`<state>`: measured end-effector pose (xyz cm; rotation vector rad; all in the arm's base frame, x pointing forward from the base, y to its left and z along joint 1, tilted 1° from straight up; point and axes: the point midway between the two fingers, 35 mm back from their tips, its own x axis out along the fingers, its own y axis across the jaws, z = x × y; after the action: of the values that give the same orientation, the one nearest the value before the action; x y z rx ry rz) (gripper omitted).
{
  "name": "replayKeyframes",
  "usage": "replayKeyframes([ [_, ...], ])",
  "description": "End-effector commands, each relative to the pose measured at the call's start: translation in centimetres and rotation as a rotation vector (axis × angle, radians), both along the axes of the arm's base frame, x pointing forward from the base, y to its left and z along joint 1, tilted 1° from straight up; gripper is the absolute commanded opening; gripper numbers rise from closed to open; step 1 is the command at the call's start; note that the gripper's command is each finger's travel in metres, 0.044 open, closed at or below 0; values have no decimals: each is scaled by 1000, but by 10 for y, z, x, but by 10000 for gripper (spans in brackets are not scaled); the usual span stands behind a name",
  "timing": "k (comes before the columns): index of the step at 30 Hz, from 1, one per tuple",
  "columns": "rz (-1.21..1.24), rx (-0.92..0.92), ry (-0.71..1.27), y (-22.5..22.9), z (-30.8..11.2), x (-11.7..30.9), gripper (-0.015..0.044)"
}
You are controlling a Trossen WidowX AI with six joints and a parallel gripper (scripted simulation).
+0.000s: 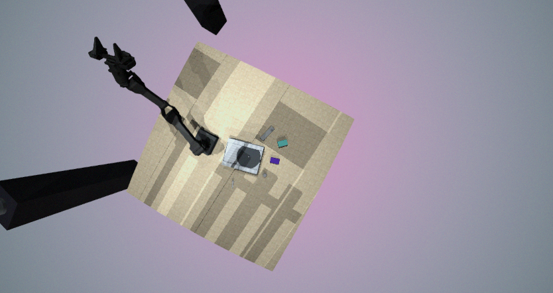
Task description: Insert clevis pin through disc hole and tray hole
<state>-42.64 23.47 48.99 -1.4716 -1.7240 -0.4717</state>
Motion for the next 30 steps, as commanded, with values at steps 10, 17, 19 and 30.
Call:
replayKeyframes([
  [10,-113,139,192,-41,92,107,160],
  [17,-217,241,376,-83,146,212,160],
  [19,-252,263,428,-95,156,243,160],
  [30,-477,325,756,-164,165,423,160],
])
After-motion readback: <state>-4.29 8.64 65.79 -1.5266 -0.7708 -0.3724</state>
